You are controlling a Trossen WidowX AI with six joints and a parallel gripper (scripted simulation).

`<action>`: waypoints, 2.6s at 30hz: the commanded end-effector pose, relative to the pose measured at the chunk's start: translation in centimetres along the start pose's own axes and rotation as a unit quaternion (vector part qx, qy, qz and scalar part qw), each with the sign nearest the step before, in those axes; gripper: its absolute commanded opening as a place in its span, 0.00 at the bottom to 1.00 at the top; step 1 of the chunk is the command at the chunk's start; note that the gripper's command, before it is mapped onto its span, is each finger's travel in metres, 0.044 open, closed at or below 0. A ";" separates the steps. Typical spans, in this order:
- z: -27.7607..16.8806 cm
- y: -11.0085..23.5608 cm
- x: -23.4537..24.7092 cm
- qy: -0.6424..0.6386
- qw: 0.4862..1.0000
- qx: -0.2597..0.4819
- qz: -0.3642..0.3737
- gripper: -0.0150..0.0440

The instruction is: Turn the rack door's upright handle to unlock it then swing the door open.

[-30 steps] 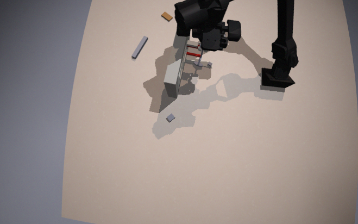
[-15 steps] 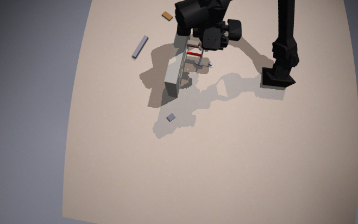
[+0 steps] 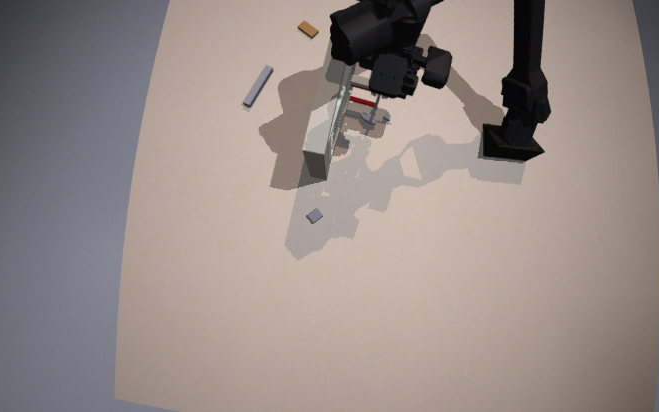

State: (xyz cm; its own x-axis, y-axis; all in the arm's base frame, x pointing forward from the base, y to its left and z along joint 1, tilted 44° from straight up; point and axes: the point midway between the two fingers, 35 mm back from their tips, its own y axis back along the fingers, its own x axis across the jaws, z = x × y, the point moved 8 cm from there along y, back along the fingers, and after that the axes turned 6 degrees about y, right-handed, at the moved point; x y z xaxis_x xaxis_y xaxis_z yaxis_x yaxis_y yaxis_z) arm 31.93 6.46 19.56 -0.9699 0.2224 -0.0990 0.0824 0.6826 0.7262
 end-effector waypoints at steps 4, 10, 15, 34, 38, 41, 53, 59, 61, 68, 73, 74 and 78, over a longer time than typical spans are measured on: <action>0.5 0.0 0.8 -0.064 0.998 0.000 0.003 0.27; 1.2 0.0 1.6 -0.110 0.994 0.002 0.006 0.27; 1.7 0.0 2.2 -0.149 0.989 0.004 0.007 0.27; 4.4 0.1 5.0 -0.292 0.956 0.007 0.008 0.27; 5.1 0.1 5.6 -0.320 0.947 0.007 0.008 0.27; 5.7 0.1 6.0 -0.342 0.940 0.007 0.008 0.27; 8.1 0.1 7.4 -0.423 0.906 0.007 0.008 0.27; 9.5 0.1 8.0 -0.466 0.885 0.007 0.008 0.27; 10.0 0.1 8.2 -0.480 0.877 0.007 0.008 0.27; 11.8 0.1 8.6 -0.528 0.849 0.007 0.008 0.27; 13.0 0.1 8.8 -0.561 0.828 0.007 0.008 0.27; 13.3 0.1 8.8 -0.569 0.823 0.007 0.008 0.27; 14.4 0.1 8.9 -0.598 0.802 0.007 0.008 0.27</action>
State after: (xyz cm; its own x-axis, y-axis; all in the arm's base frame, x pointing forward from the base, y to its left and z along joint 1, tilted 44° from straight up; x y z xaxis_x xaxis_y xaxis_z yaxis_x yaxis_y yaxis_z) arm 26.42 18.08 9.45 -0.1221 0.7329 -0.6693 0.1033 0.6800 0.7259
